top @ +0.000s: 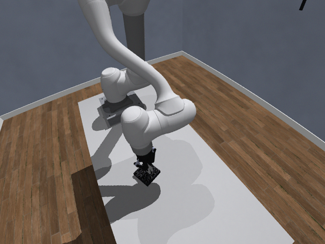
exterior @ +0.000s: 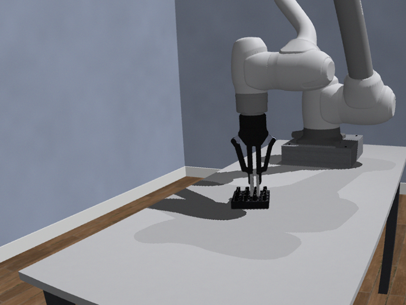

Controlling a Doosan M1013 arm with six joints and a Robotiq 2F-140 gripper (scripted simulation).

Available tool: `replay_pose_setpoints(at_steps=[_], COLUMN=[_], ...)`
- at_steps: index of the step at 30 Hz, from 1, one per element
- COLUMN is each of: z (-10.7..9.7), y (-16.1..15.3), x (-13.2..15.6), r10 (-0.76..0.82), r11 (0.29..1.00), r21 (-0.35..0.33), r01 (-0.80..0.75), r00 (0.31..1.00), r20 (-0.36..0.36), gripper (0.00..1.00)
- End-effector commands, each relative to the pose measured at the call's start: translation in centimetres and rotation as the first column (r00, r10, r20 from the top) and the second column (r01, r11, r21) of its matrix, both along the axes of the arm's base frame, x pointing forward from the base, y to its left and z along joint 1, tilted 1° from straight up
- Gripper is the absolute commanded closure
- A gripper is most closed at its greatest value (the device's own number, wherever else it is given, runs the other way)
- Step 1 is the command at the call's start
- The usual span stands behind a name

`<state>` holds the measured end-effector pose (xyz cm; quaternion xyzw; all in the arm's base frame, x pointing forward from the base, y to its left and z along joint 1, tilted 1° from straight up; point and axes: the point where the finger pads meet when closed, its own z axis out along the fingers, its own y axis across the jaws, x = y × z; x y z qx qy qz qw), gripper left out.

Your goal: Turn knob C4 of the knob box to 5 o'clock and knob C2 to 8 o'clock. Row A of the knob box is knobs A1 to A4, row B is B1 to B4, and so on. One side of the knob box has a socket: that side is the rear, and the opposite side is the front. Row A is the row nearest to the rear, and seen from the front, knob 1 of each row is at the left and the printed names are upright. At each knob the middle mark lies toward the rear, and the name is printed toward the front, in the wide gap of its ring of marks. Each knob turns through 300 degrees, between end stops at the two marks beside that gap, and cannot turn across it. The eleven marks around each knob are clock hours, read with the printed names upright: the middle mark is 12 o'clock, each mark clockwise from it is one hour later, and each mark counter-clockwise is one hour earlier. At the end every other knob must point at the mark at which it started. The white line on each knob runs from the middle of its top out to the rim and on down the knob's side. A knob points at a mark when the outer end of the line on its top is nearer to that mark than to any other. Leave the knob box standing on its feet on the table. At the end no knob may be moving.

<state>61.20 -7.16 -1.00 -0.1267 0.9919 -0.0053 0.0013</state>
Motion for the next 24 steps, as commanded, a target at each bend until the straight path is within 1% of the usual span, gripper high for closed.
replay_pose_setpoints(at_steps=[1,16,17,24], z=[0.01,0.01,0.01,0.01], y=[0.01,0.01,0.01,0.01], x=[0.00,0.00,0.00,0.00], r10=[0.005,0.005,0.005,0.005], r11=[1.000,1.000,1.000,1.000], r21=[0.000,0.000,0.000,0.000], r01=[-0.005,-0.005,-0.005,-0.005], r00=[1.000,1.000,1.000,1.000], r20=[0.000,0.000,0.000,0.000], gripper=[0.95,0.95,0.88,0.88])
